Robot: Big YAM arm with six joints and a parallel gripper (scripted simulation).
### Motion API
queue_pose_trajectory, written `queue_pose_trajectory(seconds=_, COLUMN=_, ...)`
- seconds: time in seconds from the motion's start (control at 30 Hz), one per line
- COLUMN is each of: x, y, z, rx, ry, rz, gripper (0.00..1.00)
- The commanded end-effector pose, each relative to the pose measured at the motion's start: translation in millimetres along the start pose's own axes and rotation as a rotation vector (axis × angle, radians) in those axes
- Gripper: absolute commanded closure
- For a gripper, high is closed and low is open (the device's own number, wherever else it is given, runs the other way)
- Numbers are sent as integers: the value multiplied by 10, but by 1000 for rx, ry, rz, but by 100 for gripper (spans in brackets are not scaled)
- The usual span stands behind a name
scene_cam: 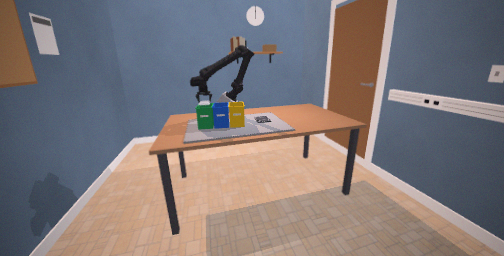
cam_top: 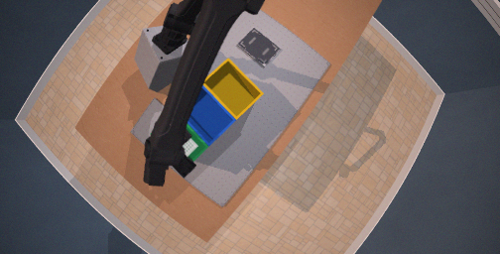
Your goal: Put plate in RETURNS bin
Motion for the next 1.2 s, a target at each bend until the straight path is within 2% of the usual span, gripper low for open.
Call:
queue_pose_trajectory(seconds=0.0, x=-119, y=-3, z=-19, rx=-13, ry=7, rz=-4, gripper=100)
queue_pose_trajectory(seconds=0.03, x=-86, y=-33, z=-21, rx=-16, ry=0, rz=1, gripper=100)
queue_pose_trajectory(seconds=0.07, x=38, y=-49, z=-74, rx=0, ry=-16, rz=18, gripper=100)
queue_pose_trajectory(seconds=0.6, x=39, y=-53, z=-70, rx=0, ry=-16, rz=18, gripper=100)
queue_pose_trajectory(seconds=0.63, x=-34, y=-94, z=11, rx=-29, ry=-15, rz=8, gripper=100)
queue_pose_trajectory(seconds=0.77, x=-130, y=-30, z=12, rx=-21, ry=1, rz=-3, gripper=100)
queue_pose_trajectory(seconds=0.87, x=-110, y=-20, z=-24, rx=-17, ry=3, rz=-2, gripper=100)
queue_pose_trajectory(seconds=1.17, x=-217, y=-3, z=-6, rx=-14, ry=7, rz=-4, gripper=100)
Point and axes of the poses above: the point where the finger pads meet when closed, its own x axis back along the fingers, its own y axis across the jaws, z = x × y, the point moved 9 cm from there along x, back along the fingers, and after that the axes turned 2 degrees about -x, right-handed, at the moved point
